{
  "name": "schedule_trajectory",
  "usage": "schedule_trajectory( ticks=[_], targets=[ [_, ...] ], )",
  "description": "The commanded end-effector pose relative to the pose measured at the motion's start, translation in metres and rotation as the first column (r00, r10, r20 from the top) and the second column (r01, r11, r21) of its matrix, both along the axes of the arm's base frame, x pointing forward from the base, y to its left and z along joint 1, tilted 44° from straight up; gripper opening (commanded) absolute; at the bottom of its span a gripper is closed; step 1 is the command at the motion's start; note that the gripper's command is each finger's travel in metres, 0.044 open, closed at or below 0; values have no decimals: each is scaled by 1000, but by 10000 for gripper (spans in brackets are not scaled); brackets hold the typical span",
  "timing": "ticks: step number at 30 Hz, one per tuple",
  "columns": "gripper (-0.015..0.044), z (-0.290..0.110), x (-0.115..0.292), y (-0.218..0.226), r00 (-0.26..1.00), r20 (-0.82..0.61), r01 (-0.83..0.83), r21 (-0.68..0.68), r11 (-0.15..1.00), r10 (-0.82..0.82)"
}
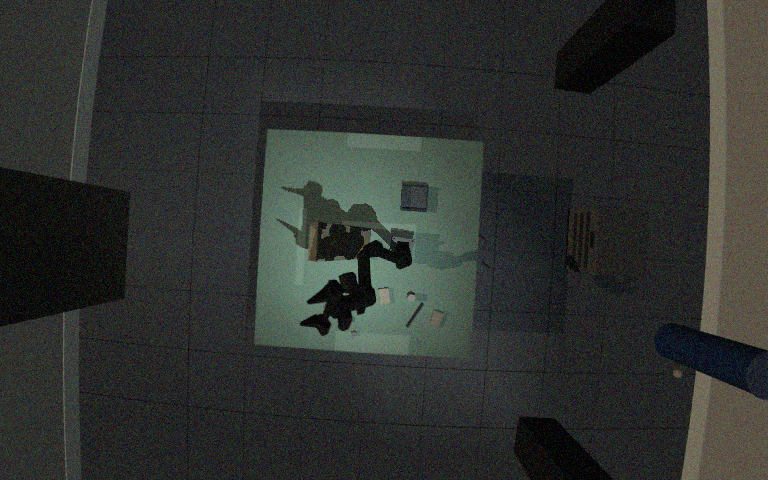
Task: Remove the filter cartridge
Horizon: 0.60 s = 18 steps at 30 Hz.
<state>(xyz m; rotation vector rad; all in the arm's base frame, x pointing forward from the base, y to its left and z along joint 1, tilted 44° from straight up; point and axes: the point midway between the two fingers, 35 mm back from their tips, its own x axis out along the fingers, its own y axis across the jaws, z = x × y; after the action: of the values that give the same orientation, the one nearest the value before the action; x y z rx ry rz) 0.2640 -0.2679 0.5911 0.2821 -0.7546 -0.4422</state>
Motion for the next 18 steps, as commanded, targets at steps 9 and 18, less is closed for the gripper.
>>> schedule_trajectory(
  ticks=[9, 18],
  targets=[
    [164, 37, -62, 8, 983, 174, 72, -86, 994, -56],
    [117, 88, -191, 54, 856, 462, 367, -225, 903, -233]
  ],
)
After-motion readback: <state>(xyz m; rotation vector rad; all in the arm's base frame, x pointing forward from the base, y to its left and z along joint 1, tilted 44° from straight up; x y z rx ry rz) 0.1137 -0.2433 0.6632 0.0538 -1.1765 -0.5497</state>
